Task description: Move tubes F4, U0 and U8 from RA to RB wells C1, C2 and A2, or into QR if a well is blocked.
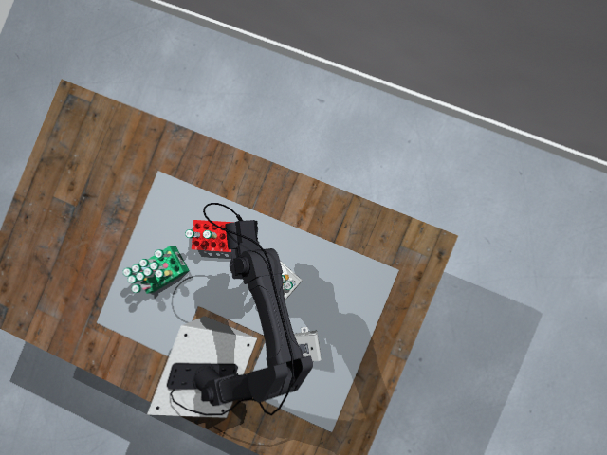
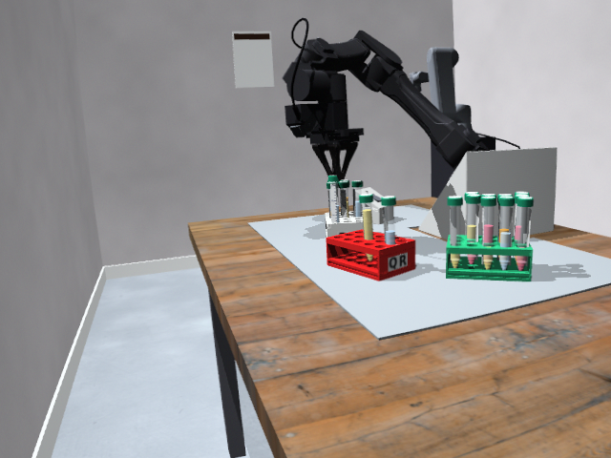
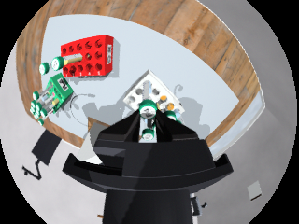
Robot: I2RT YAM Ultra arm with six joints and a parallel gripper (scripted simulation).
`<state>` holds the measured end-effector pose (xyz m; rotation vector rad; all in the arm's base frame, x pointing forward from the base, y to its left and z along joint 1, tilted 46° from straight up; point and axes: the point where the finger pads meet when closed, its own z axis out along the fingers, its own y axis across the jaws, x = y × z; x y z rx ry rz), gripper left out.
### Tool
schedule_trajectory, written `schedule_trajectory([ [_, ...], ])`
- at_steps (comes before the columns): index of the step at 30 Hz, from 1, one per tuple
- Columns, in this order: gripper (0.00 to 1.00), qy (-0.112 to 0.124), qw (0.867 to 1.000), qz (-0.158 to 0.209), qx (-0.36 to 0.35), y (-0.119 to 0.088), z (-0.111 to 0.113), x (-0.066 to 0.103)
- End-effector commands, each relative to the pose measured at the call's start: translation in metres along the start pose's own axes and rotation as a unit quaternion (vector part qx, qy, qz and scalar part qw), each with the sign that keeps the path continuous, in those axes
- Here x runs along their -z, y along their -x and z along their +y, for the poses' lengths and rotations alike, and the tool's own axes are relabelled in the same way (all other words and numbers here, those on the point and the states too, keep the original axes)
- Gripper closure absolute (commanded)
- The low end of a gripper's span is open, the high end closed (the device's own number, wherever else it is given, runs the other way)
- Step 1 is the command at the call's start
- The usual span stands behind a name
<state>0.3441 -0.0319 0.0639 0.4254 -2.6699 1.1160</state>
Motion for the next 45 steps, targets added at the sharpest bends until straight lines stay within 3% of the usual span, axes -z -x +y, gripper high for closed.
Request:
schedule_trajectory([
  [1,1.00,0.000,1.000,-0.014,0.005,0.007,0.006,0.014],
  [23,1.00,-0.001,1.000,-0.025,0.002,0.013,0.005,0.012],
  [28,1.00,-0.005,1.000,-0.010,0.016,0.004,0.010,0.002],
  [45,1.00,-0.002,1.000,-0.018,0.005,0.002,0.003,-0.001],
])
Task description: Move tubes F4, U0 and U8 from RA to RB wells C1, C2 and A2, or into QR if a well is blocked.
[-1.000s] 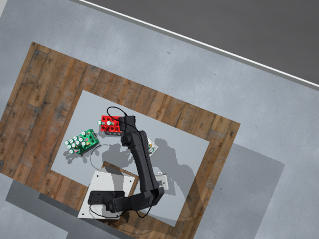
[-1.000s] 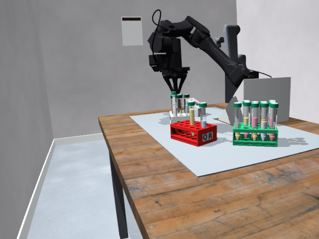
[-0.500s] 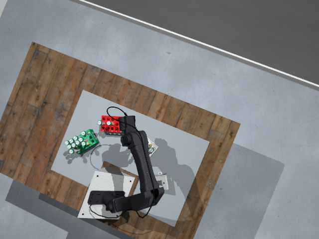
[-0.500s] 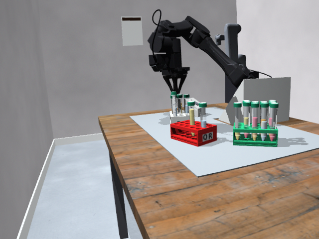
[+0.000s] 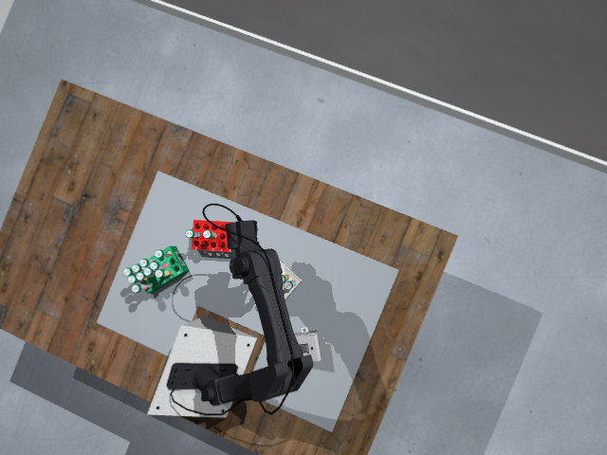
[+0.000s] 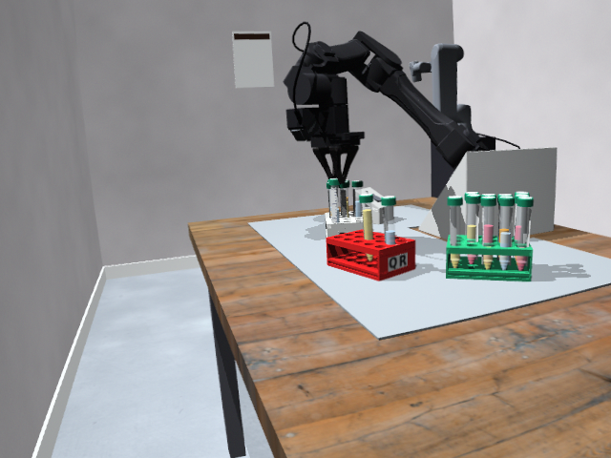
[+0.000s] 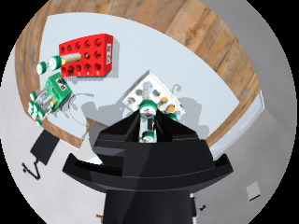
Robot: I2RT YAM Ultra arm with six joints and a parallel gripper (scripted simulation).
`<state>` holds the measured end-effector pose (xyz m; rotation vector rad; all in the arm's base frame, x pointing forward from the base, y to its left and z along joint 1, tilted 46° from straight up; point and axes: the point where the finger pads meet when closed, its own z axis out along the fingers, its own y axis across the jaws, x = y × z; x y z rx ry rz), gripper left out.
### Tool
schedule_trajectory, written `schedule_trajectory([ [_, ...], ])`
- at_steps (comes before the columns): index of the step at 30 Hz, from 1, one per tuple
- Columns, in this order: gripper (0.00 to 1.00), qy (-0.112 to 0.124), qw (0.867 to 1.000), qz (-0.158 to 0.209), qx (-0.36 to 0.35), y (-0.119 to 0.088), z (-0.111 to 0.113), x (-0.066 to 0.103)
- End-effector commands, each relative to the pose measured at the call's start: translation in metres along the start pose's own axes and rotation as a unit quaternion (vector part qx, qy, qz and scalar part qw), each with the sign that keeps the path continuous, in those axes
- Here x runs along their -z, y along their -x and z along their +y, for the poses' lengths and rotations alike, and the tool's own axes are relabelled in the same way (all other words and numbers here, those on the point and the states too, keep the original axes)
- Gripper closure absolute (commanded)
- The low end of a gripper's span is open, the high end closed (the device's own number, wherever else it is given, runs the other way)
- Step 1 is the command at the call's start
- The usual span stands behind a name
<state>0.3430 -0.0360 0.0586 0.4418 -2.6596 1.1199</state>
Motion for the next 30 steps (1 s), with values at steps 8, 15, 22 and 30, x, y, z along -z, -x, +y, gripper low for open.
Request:
schedule_trajectory([
  [8,1.00,0.002,1.000,-0.018,-0.002,0.002,0.001,0.001],
  [15,1.00,0.000,1.000,-0.017,-0.003,0.002,-0.002,-0.003],
  [22,1.00,0.002,1.000,-0.024,-0.005,0.005,-0.002,0.000],
  [30,1.00,0.001,1.000,-0.018,-0.002,0.002,-0.001,-0.005],
])
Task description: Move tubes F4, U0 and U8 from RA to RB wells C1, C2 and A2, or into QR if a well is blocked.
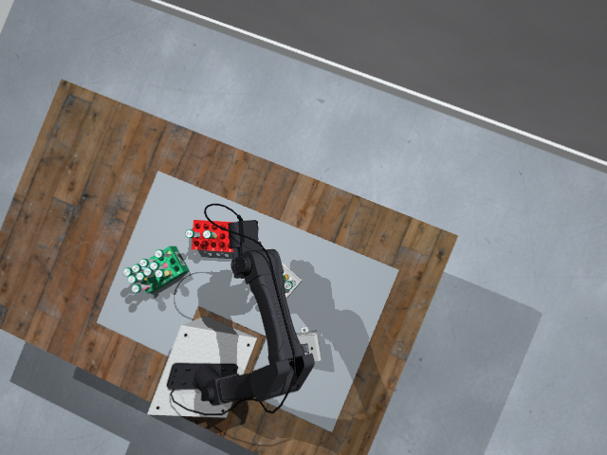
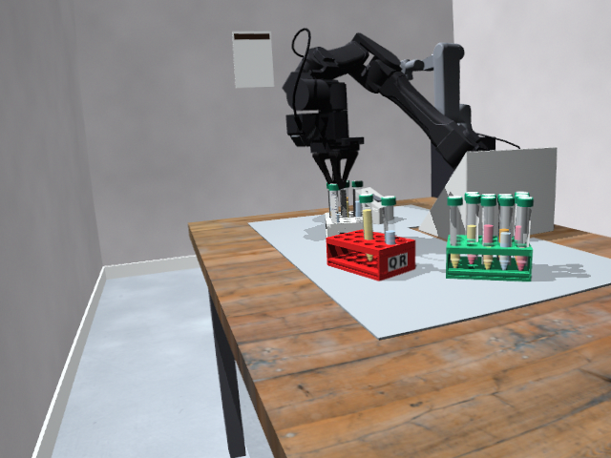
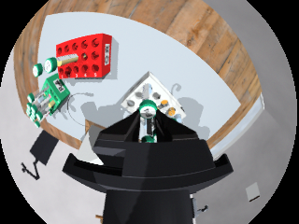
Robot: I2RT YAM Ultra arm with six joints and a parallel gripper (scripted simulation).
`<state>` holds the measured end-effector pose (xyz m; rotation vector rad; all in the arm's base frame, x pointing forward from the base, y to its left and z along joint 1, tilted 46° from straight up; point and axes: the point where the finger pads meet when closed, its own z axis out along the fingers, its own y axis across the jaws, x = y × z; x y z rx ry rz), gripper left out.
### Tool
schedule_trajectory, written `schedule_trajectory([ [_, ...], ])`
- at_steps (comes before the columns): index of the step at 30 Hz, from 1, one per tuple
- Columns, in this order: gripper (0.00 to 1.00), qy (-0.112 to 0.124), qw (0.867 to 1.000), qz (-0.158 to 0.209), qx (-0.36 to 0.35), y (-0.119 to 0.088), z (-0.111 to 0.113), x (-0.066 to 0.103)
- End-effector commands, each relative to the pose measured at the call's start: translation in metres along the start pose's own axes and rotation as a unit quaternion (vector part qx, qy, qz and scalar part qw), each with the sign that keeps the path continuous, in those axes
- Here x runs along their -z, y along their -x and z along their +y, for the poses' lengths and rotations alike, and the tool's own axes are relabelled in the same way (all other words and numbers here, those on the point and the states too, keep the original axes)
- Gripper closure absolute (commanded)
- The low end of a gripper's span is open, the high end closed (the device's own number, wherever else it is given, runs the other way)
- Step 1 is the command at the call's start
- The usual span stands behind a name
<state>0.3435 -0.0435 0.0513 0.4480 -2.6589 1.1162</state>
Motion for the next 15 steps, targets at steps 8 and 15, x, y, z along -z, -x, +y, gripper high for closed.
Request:
schedule_trajectory([
  [8,1.00,-0.001,1.000,-0.019,-0.003,0.0003,-0.0004,0.0068],
  [15,1.00,-0.001,1.000,-0.027,-0.012,0.0050,-0.0052,0.0108],
])
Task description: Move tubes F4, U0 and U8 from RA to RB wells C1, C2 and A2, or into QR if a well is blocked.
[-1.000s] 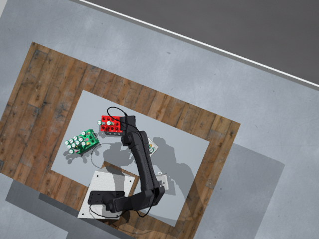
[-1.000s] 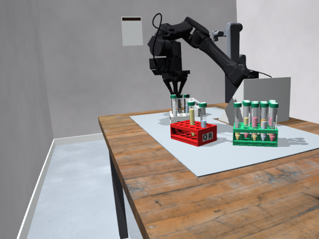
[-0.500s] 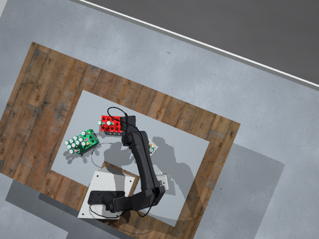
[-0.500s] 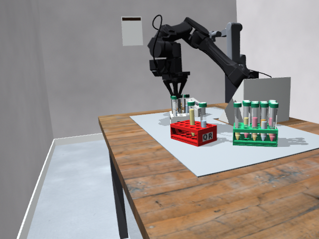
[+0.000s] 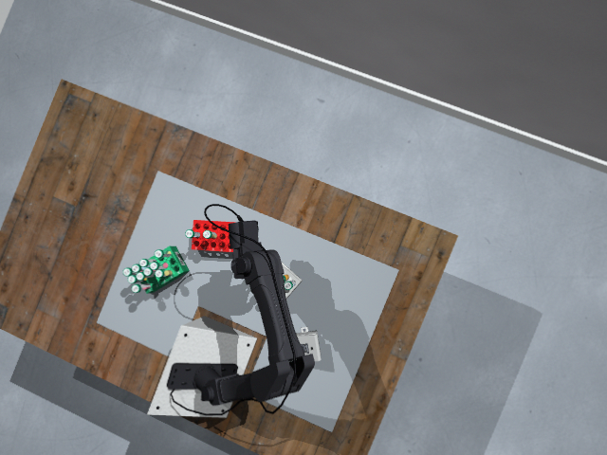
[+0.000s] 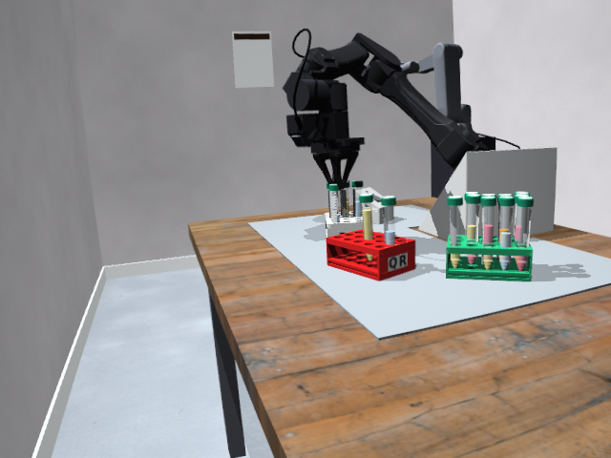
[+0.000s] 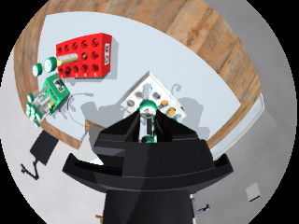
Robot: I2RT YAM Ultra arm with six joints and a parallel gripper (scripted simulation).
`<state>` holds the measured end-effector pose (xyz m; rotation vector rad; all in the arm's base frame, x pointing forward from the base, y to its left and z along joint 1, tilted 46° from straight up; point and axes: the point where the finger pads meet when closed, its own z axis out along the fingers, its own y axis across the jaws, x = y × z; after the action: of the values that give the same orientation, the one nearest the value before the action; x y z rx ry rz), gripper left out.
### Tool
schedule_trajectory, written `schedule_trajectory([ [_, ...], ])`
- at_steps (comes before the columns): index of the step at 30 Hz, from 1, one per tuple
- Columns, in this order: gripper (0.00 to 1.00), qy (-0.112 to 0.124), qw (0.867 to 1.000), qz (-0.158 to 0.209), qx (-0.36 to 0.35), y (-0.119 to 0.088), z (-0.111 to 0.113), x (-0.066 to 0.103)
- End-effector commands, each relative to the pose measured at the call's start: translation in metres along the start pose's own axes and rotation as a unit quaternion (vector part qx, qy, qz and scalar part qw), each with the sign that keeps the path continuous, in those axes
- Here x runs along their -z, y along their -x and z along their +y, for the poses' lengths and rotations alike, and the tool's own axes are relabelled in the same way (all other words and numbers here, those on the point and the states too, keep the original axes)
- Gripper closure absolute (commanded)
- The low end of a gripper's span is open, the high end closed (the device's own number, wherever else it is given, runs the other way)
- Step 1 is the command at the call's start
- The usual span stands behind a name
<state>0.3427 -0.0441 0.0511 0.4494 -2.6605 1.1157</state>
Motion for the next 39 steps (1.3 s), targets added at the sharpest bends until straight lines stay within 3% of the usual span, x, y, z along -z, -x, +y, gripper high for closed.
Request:
schedule_trajectory([
  [1,1.00,-0.001,1.000,-0.026,-0.012,0.006,-0.006,0.012],
  [21,1.00,-0.001,0.999,-0.029,-0.018,0.008,-0.009,0.013],
  [39,1.00,0.003,1.000,-0.025,-0.014,0.005,-0.006,0.024],
])
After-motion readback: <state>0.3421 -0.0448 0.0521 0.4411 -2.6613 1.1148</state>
